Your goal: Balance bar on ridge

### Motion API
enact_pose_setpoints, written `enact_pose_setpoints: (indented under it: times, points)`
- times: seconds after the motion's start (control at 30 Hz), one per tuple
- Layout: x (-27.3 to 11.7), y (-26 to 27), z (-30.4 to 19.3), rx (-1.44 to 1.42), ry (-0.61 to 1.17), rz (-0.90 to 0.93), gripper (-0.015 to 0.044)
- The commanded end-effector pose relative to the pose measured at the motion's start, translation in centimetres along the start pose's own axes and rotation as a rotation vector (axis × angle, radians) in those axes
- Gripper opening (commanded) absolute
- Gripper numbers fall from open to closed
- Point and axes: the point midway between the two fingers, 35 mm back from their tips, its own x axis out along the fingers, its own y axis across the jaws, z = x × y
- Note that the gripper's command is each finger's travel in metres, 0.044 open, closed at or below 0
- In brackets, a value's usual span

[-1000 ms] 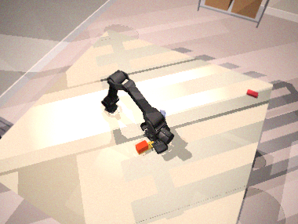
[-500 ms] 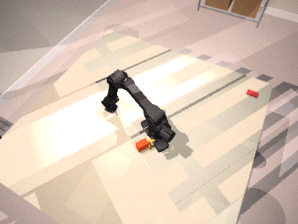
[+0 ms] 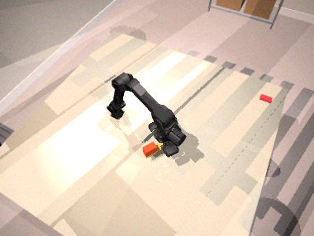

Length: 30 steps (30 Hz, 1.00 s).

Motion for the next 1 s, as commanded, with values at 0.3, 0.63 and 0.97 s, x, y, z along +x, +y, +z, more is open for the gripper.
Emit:
enact_pose_setpoints:
  times: [0.3,0.63,0.97]
  points:
    - [-3.7,0.3,-0.1,-0.005,-0.001,-0.013,0.0000]
    - [-4.9,0.9,0.8,-0.042,-0.001,-0.013,0.0000]
    - [-5.0,2.6,4.3,-0.187,-0.004,-0.011,0.0000]
